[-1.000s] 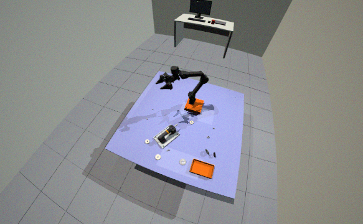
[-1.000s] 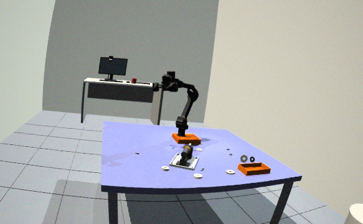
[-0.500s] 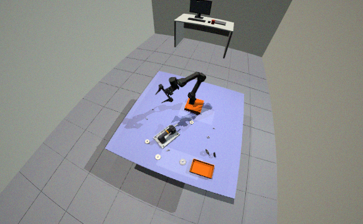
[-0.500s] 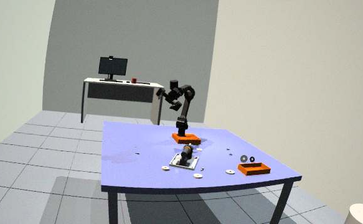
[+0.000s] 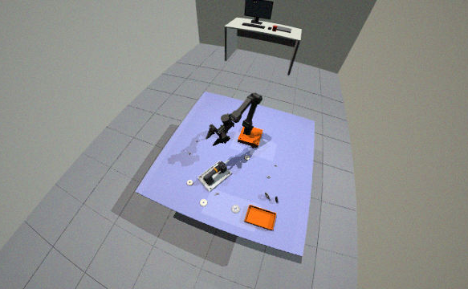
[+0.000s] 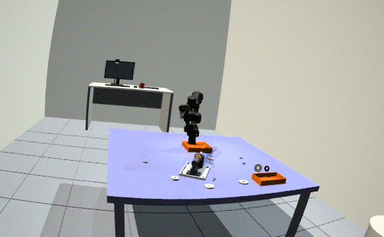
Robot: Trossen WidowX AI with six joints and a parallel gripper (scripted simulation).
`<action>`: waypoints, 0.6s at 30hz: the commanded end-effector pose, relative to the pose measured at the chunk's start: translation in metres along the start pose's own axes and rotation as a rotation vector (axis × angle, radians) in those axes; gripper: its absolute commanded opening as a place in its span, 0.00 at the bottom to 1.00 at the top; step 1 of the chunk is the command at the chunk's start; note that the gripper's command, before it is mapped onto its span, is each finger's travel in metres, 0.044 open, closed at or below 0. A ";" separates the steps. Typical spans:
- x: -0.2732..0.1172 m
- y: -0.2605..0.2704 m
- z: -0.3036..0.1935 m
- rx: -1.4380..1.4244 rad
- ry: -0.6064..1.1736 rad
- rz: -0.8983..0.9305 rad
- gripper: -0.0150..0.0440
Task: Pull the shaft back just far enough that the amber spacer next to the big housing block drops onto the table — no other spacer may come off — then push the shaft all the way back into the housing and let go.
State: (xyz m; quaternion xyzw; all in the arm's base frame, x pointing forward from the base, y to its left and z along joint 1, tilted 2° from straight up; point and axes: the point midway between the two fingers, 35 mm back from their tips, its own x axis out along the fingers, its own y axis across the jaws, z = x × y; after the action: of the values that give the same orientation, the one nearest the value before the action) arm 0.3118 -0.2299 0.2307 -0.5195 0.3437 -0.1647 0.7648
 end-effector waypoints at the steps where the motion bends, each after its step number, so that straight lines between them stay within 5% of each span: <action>1: 0.009 0.065 0.029 -0.543 -0.020 0.071 1.00; 18: -0.011 0.172 0.063 -1.528 -0.117 0.123 1.00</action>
State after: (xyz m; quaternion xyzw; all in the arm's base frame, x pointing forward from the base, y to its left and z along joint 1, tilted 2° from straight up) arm 0.3369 -0.1548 0.1400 -0.8012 0.3824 0.0633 0.4558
